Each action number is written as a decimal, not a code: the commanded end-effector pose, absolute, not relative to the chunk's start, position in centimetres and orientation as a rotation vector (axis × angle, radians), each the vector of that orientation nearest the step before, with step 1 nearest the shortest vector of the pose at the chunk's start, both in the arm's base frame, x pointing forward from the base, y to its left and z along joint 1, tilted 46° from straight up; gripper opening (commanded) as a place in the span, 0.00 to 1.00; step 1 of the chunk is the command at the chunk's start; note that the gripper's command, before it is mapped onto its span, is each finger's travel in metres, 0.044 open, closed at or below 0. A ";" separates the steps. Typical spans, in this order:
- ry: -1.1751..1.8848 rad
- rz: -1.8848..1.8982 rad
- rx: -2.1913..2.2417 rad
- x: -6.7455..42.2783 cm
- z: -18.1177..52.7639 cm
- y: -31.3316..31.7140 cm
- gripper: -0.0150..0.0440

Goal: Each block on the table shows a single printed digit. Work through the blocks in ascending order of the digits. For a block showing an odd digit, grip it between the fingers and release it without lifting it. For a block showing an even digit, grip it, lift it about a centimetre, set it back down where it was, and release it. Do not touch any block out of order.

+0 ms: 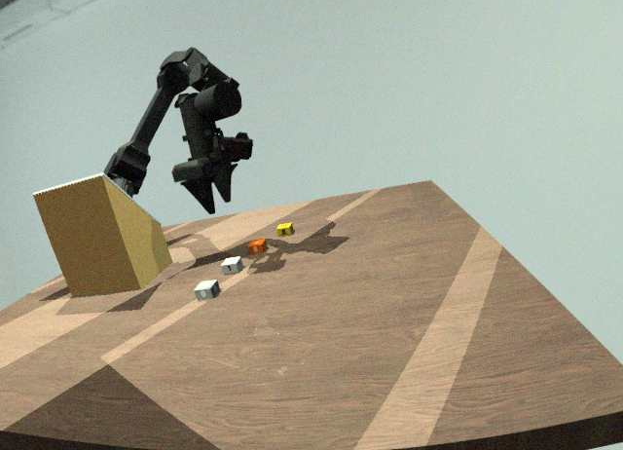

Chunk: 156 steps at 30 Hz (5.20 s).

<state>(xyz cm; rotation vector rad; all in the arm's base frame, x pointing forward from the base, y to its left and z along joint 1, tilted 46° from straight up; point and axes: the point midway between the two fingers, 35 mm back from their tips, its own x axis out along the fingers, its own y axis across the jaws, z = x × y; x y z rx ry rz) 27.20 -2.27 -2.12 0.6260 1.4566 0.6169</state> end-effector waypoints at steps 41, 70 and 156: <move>1.461 0.619 0.632 33.1 8.3 7.9 0.93; 1.450 0.603 0.625 35.2 8.9 7.8 0.93; 1.454 0.616 0.631 26.1 -18.2 -1.5 0.46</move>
